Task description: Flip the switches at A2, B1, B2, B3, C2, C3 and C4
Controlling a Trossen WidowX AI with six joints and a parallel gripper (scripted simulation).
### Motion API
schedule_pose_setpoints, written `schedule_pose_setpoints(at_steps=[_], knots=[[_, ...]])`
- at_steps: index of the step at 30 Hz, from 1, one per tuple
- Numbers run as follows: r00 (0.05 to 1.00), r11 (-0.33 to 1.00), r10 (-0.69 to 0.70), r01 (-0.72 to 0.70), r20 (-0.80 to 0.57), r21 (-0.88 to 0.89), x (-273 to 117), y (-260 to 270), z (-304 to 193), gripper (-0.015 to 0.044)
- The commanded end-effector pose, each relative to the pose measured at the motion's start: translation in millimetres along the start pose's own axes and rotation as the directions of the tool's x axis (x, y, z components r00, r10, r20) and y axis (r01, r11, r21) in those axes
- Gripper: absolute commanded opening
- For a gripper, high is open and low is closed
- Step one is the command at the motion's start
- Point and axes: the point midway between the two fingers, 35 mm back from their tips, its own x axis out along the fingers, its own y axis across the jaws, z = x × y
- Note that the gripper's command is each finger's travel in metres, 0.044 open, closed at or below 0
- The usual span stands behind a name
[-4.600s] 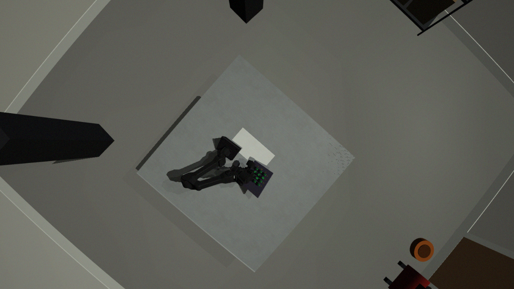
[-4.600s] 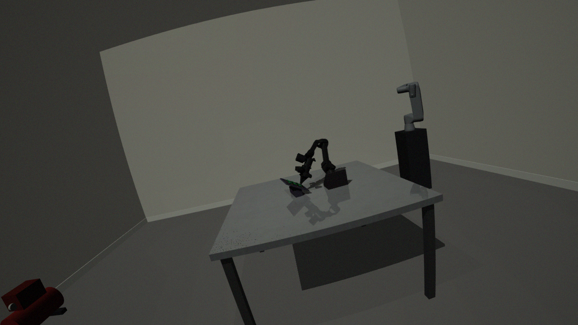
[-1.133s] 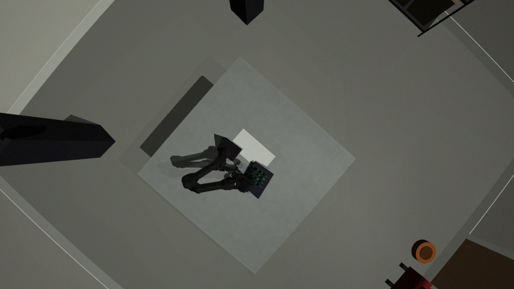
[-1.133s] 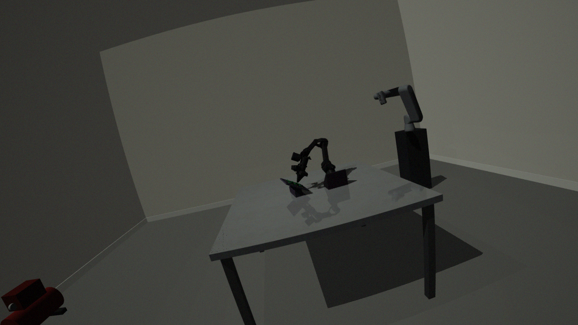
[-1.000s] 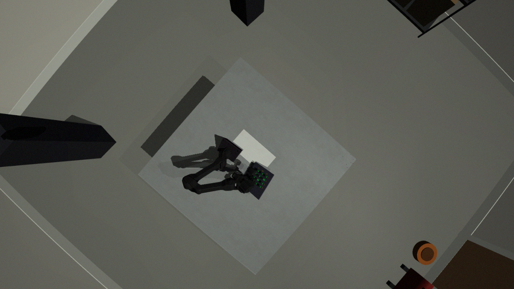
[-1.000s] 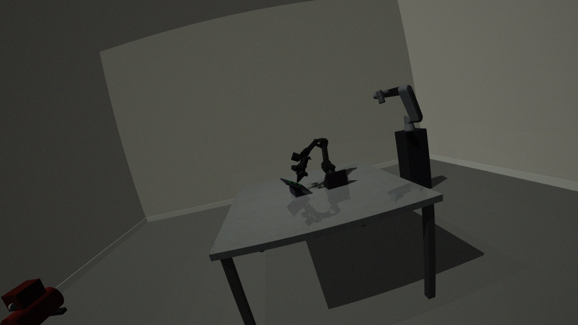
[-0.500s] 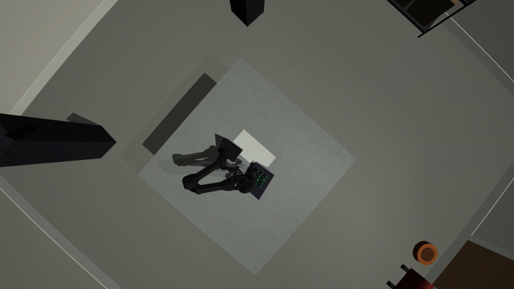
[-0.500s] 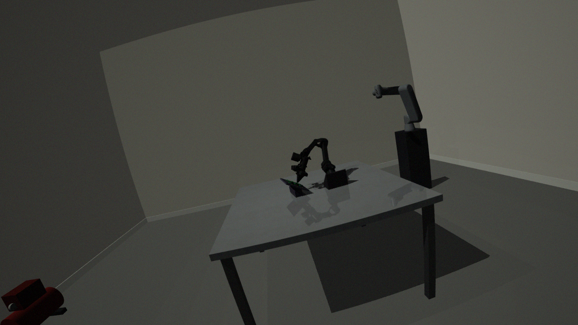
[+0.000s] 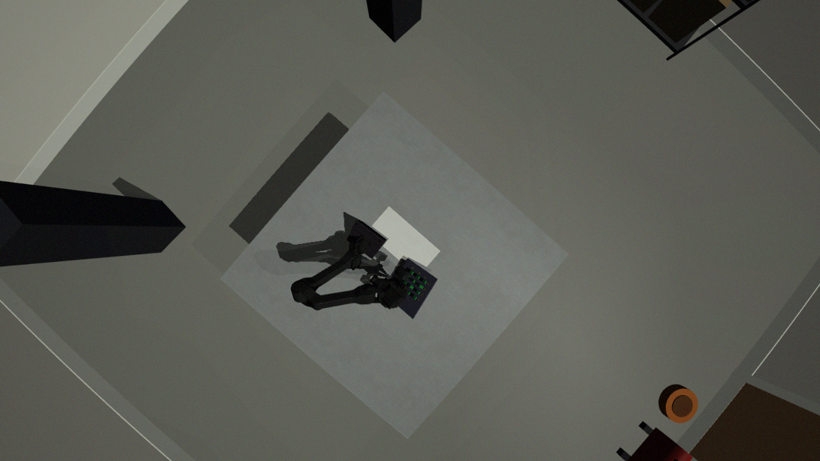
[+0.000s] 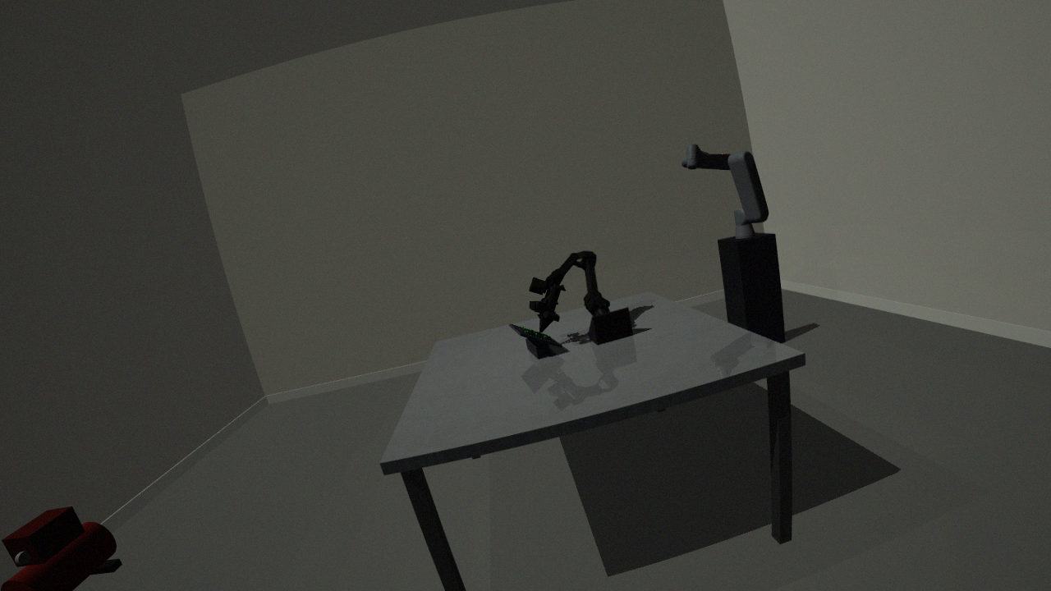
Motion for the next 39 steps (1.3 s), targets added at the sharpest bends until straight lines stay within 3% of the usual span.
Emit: schedule_pose_setpoints(at_steps=[1,23,30,39], knots=[[1.000,1.000,0.006,-0.006,-0.001,-0.004,1,1,0,0.0000],[1.000,1.000,0.006,-0.006,-0.001,-0.004,4,1,0,0.0000],[1.000,1.000,0.010,-0.010,0.021,-0.006,-59,1,-3,0.0000],[1.000,1.000,0.019,-0.019,0.025,-0.003,-66,28,16,0.0000]])
